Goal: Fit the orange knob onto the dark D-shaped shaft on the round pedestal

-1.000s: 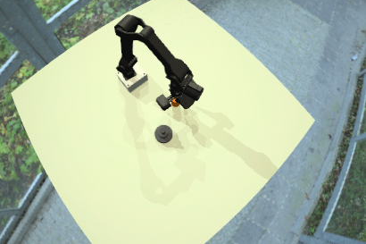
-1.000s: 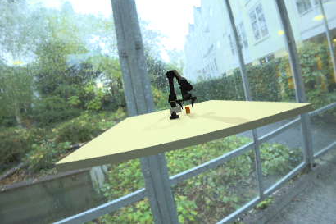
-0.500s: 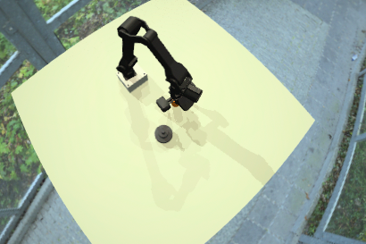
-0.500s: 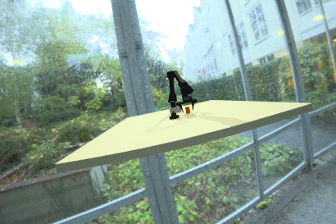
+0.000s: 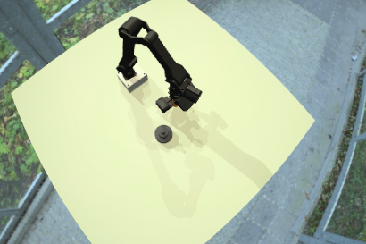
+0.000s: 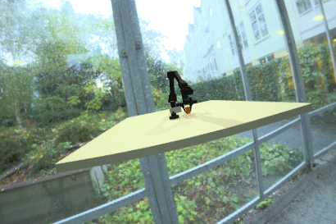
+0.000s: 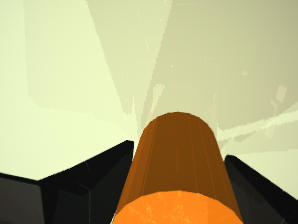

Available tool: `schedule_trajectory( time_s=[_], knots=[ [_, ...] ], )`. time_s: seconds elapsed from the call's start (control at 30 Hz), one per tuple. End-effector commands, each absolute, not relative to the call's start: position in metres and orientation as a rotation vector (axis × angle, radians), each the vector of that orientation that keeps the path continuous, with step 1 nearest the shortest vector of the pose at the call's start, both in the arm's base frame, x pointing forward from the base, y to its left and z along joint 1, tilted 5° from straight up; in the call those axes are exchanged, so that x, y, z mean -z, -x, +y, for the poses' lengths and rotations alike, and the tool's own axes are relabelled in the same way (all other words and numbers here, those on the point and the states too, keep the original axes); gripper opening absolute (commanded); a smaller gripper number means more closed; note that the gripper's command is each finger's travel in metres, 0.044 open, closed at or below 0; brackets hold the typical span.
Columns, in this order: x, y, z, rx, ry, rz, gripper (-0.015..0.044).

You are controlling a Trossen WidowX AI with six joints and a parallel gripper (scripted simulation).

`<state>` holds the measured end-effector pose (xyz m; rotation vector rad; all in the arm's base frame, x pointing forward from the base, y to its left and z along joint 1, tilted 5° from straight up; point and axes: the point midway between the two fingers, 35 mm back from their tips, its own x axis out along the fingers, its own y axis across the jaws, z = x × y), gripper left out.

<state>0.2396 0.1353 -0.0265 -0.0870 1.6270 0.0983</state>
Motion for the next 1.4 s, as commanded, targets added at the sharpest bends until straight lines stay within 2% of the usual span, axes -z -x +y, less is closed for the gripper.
schedule_trajectory(
  time_s=[0.0, 0.13, 0.33, 0.97, 1.37],
  knots=[
    [0.027, -0.240, 0.135, -0.097, 0.084, 1.627, 0.0184],
    [0.027, -0.240, 0.135, -0.097, 0.084, 1.627, 0.0157],
    [0.012, -0.247, 0.137, -0.059, 0.082, 1.614, 0.0000],
    [-0.109, -0.249, 0.136, -0.095, 0.084, 1.626, 0.0000],
    [-0.109, -0.259, 0.126, -0.087, 0.075, 1.630, 0.0000]
  ],
)
